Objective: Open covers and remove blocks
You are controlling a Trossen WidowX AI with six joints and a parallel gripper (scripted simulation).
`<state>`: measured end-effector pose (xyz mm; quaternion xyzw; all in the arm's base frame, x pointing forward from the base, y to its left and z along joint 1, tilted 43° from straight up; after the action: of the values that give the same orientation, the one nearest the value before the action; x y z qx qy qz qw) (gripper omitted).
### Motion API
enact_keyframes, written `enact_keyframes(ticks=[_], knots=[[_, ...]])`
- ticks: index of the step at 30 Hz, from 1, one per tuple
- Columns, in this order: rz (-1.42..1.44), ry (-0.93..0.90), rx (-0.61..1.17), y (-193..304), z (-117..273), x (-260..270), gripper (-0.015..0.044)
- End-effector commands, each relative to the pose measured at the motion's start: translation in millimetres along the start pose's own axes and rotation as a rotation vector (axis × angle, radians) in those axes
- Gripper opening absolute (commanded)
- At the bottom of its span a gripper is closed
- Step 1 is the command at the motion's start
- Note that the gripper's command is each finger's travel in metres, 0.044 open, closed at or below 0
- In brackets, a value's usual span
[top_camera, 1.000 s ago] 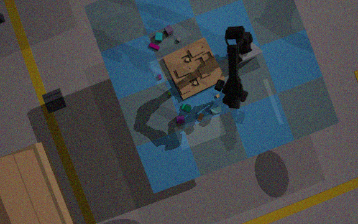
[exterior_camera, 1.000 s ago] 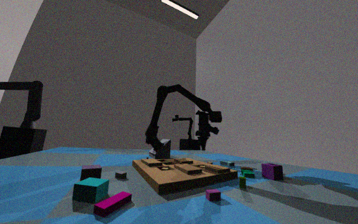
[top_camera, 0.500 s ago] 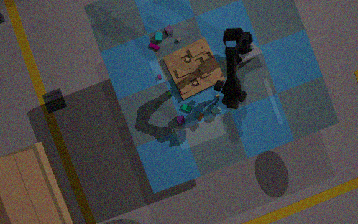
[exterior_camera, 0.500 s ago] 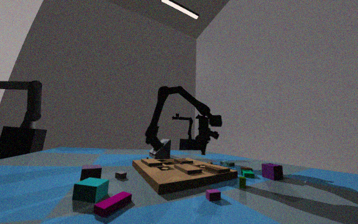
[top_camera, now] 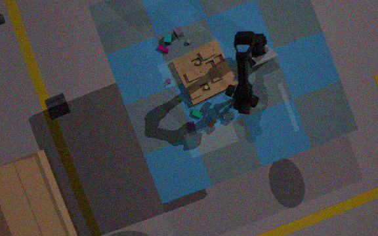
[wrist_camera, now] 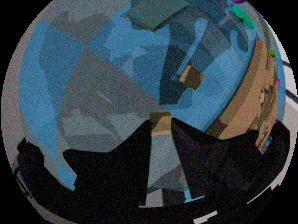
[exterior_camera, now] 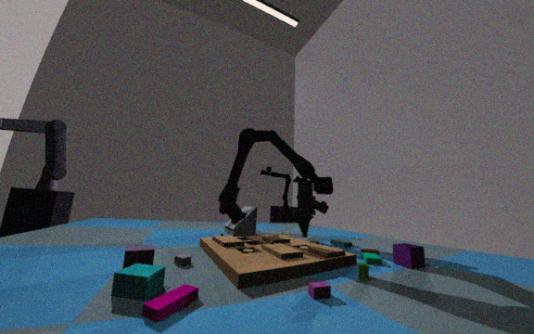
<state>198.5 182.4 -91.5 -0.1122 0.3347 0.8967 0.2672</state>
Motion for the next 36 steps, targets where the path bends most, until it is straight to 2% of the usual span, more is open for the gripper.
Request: enact_keyframes(ticks=[1, 12, 26, 36], knots=[[0.007, 0.004, 0.014, 3, -10, 1, 0.0080], [0.007, 0.004, 0.015, 5, -18, 1, 0.0080], [0.001, 0.000, 0.007, 3, -14, 0, 0.0440], [0.003, 0.001, 0.007, 1, 13, 0, 0.0440]])
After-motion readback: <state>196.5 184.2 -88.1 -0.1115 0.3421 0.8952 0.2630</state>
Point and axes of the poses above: the point midway between the two fingers, 35 mm back from their tips, its own z axis back along the fingers, its own x axis across the jaws, y = z × x, the point moved 6 cm from there along z, back along the fingers, and after that the axes turned 14 degrees about z, right-handed, at the moved point
